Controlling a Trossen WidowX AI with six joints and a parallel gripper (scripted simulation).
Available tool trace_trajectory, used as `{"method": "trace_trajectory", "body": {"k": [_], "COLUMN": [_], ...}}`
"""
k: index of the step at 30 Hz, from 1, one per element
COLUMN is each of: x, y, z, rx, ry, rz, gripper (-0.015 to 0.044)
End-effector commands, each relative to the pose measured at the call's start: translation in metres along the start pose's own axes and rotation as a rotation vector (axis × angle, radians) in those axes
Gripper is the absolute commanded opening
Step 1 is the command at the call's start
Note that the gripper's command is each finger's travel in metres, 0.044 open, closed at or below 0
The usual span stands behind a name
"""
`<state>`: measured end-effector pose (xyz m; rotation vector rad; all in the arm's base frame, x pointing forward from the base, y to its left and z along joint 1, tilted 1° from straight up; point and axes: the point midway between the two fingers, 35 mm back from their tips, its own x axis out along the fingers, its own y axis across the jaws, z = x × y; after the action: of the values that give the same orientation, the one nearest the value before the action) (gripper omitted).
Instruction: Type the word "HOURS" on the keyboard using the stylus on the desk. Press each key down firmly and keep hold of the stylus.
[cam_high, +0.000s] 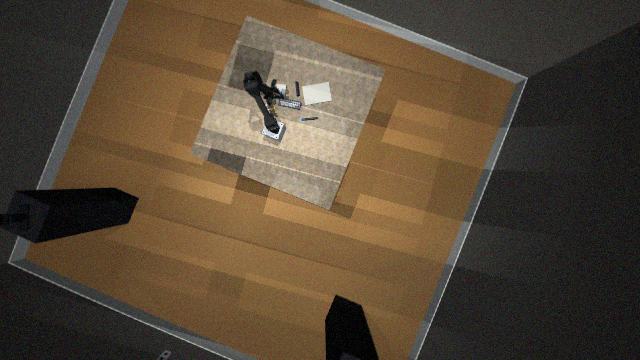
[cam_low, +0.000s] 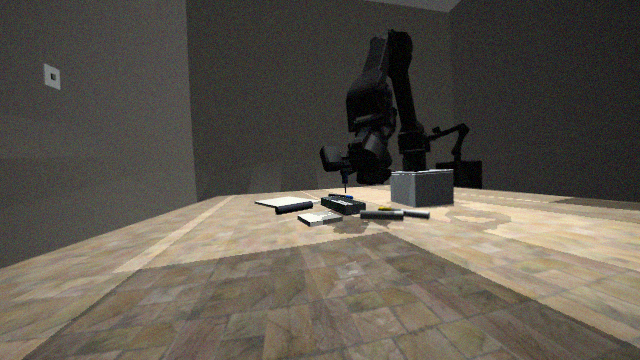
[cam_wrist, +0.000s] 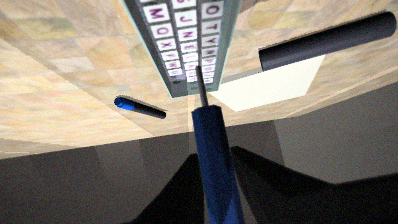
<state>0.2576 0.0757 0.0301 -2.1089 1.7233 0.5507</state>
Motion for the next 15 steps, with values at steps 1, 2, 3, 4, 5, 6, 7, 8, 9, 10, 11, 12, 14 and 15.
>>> {"method": "trace_trajectory", "body": {"k": [1,2,3,4,5,6,7,8,9,10,11,12,14,15], "x": [-0.014,-0.014,-0.014,-0.014,-0.013,-0.012,-0.010,-0.008,-0.006,-0.005,-0.004,-0.004,-0.004,-0.004], "y": [0.004,0.004,0.004,0.004,0.004,0.004,0.004,0.003,0.003,0.003,0.003,0.003,0.003,0.003], "z": [0.006,0.006,0.006,0.007,0.009,0.011,0.014,0.017,0.021,0.023,0.024,0.024,0.024,0.024], "rx": [0.009,0.010,0.010,0.010,0.010,0.009,0.009,0.009,0.009,0.009,0.009,0.009,0.009,0.009], "ry": [0.001,0.002,0.002,0.001,0.001,0.001,0.000,-0.001,-0.002,-0.002,-0.002,-0.002,-0.002,-0.002], "rz": [0.003,0.003,0.003,0.003,0.003,0.002,0.002,0.002,0.002,0.001,0.001,0.001,0.001,0.001], "gripper": [0.0000,0.0000,0.0000,0.0000,0.0000,0.0000,0.0000,0.0000,0.0000,0.0000,0.0000,0.0000,0.0000,0.0000]}}
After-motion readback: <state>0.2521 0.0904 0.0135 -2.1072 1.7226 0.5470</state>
